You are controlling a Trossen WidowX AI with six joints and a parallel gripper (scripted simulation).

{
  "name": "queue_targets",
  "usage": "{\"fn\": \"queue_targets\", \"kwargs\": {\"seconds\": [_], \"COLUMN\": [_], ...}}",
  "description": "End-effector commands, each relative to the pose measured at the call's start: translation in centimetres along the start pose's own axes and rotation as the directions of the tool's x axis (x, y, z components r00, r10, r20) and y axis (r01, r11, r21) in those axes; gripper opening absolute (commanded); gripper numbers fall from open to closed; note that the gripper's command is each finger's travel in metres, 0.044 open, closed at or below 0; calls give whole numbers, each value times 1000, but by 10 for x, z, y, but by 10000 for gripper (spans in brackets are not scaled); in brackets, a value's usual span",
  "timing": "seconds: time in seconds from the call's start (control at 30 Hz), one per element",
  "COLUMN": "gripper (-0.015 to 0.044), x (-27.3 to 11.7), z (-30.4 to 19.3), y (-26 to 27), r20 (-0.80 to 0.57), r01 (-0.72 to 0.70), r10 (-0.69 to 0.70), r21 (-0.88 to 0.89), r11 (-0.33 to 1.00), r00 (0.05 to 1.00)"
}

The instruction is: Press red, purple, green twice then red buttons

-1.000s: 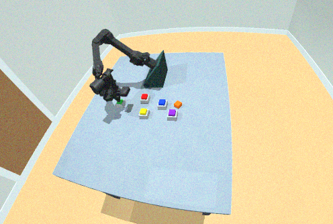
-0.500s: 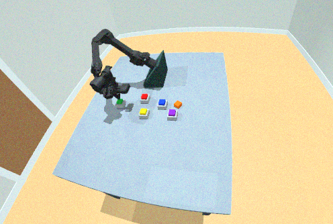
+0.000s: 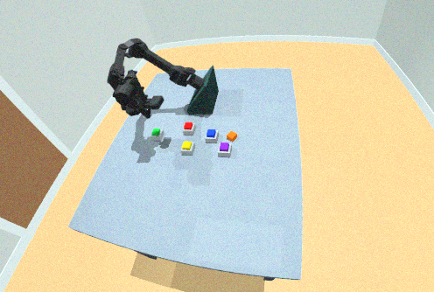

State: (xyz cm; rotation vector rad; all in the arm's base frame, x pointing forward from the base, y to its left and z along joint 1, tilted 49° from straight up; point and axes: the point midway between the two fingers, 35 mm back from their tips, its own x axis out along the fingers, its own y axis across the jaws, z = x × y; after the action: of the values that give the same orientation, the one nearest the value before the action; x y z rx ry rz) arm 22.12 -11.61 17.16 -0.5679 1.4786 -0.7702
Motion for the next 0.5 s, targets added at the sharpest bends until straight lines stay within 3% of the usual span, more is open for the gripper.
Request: {"fn": "queue_targets", "kwargs": {"seconds": [0.0, 0.27, 0.47], "gripper": [20, 20, 20], "x": [-3, -3, 0], "z": [1, -36, -42], "y": [23, 142, 149], "r20": [1, -8, -9], "r01": [-18, -13, -2], "r10": [18, 13, 2], "r21": [14, 4, 0], "r11": [1000, 1000, 1000], "r00": [1000, 1000, 1000]}}
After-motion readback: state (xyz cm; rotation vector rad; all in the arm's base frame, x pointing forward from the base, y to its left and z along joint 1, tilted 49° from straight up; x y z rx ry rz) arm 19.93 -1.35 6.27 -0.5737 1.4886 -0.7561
